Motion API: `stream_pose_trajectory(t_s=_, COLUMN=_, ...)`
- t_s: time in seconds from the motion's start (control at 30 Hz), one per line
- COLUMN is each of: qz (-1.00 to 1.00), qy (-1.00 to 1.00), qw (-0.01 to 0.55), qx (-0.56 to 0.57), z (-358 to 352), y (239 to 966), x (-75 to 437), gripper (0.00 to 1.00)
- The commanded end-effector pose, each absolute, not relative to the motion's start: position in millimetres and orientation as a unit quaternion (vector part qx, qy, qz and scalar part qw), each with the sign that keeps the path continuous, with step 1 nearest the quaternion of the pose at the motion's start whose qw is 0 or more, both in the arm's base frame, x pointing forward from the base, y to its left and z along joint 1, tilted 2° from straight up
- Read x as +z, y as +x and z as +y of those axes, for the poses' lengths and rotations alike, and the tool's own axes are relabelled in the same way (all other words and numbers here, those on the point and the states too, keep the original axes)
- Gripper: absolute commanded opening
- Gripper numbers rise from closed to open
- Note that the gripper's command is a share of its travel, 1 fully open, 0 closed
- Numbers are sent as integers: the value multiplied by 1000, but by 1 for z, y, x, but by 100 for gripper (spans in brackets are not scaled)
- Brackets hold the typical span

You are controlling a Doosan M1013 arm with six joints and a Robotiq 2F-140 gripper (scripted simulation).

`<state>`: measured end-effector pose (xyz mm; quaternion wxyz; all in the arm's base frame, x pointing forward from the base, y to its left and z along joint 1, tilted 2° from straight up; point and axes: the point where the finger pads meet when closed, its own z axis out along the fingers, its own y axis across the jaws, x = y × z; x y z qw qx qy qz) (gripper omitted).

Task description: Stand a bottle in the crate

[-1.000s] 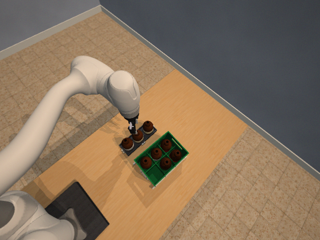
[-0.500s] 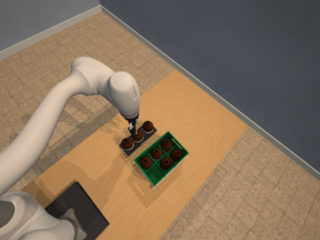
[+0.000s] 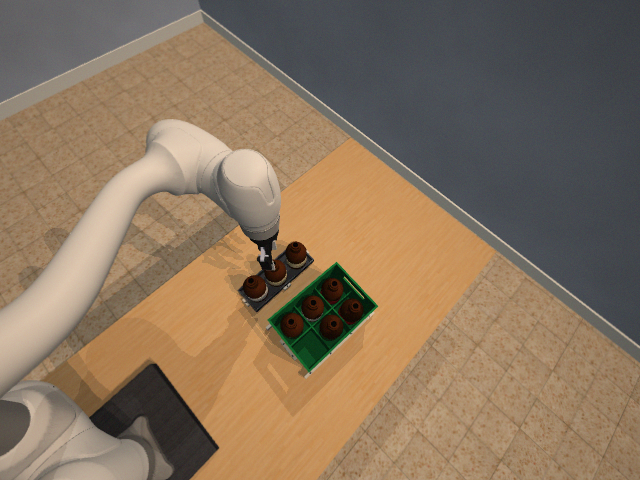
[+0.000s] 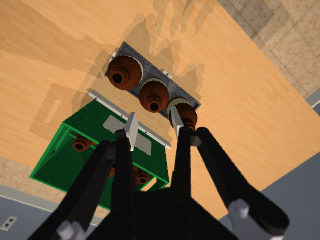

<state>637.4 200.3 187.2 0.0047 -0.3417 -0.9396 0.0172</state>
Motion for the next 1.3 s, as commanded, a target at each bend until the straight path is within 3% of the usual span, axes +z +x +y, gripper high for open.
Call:
stream_pose_trajectory(t_s=0.0, qz=-940, qy=-342, qw=5, qx=17, z=200, y=637, x=183, gripper=38)
stream_pose_trajectory(t_s=1.27, qz=-940, qy=-342, qw=5, qx=17, z=200, y=637, x=160, gripper=38)
